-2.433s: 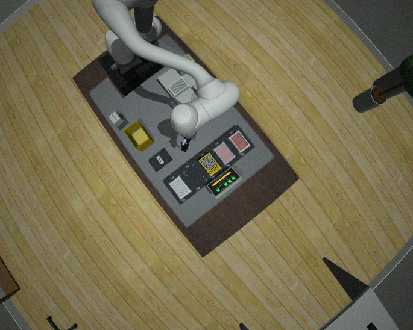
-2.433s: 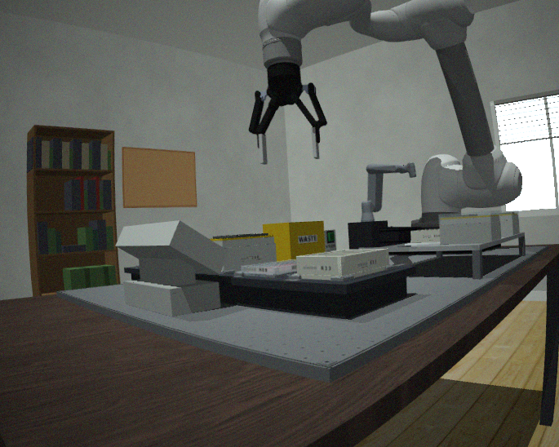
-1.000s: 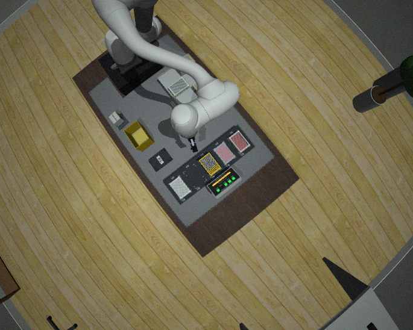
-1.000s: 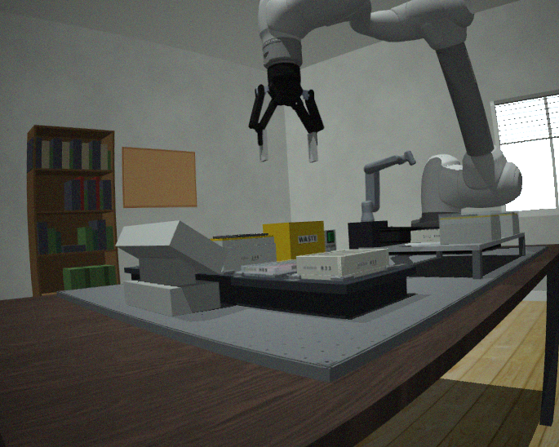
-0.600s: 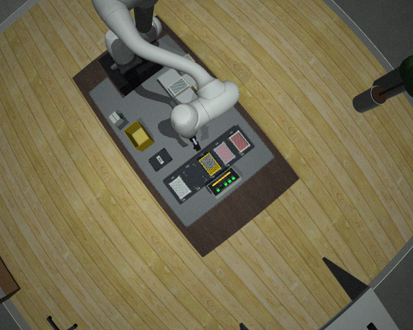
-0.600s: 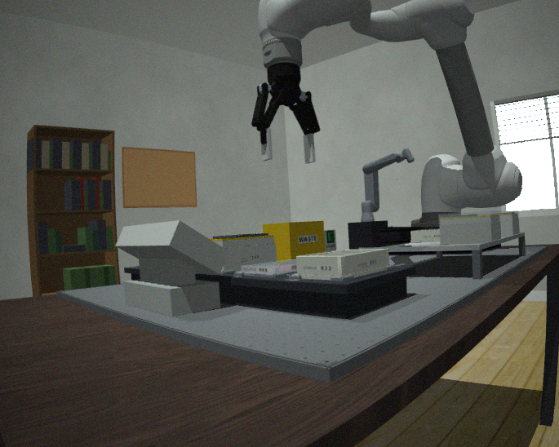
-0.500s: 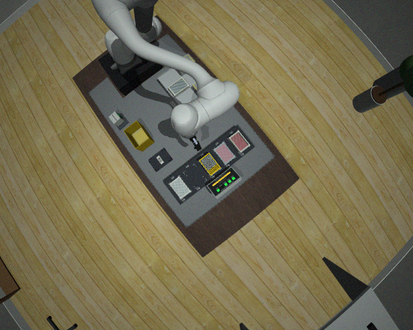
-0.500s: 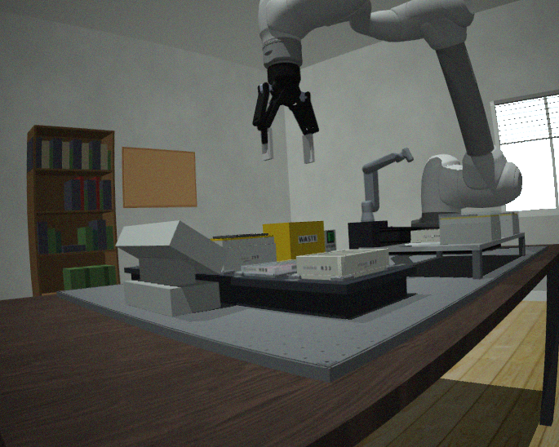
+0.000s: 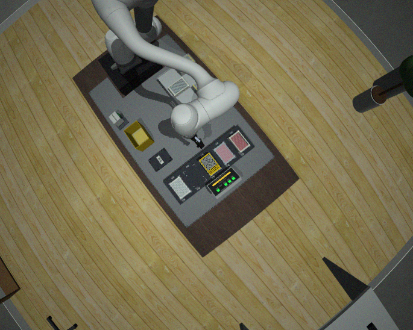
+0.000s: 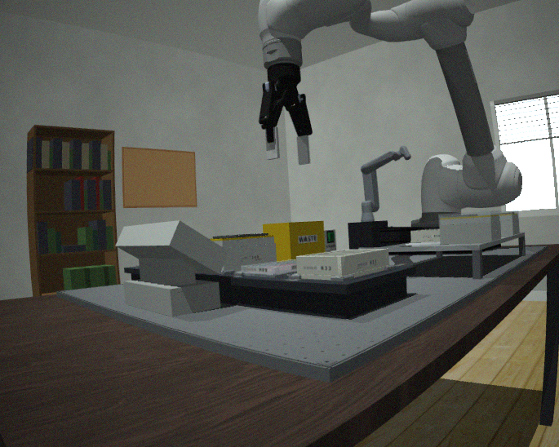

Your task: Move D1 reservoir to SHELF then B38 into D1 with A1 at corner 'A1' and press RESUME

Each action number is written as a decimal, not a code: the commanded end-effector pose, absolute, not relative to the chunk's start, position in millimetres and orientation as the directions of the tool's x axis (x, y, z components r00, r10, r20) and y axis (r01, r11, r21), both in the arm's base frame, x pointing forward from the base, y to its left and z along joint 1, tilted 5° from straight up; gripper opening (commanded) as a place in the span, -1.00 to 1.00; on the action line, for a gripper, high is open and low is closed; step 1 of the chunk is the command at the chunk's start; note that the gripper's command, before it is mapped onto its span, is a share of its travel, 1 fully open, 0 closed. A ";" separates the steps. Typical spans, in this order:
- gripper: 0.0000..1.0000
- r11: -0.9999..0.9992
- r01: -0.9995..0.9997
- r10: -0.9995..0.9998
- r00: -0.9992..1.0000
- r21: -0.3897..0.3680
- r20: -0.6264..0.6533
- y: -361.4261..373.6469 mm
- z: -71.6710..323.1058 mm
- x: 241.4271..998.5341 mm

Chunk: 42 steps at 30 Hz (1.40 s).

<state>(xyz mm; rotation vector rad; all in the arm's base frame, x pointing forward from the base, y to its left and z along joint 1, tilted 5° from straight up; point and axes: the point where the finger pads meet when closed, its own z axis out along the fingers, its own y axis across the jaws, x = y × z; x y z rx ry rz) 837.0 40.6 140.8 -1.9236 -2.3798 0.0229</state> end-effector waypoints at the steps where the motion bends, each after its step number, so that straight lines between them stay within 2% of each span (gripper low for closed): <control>1: 0.54 0.270 0.961 0.962 -0.266 -0.059 0.058 40.6 141.0 837.0; 17: 0.54 0.542 0.840 0.840 -0.538 -0.040 0.073 40.6 141.0 837.0; 42: 0.54 0.827 0.563 0.561 -0.823 -0.008 0.082 40.6 140.3 836.9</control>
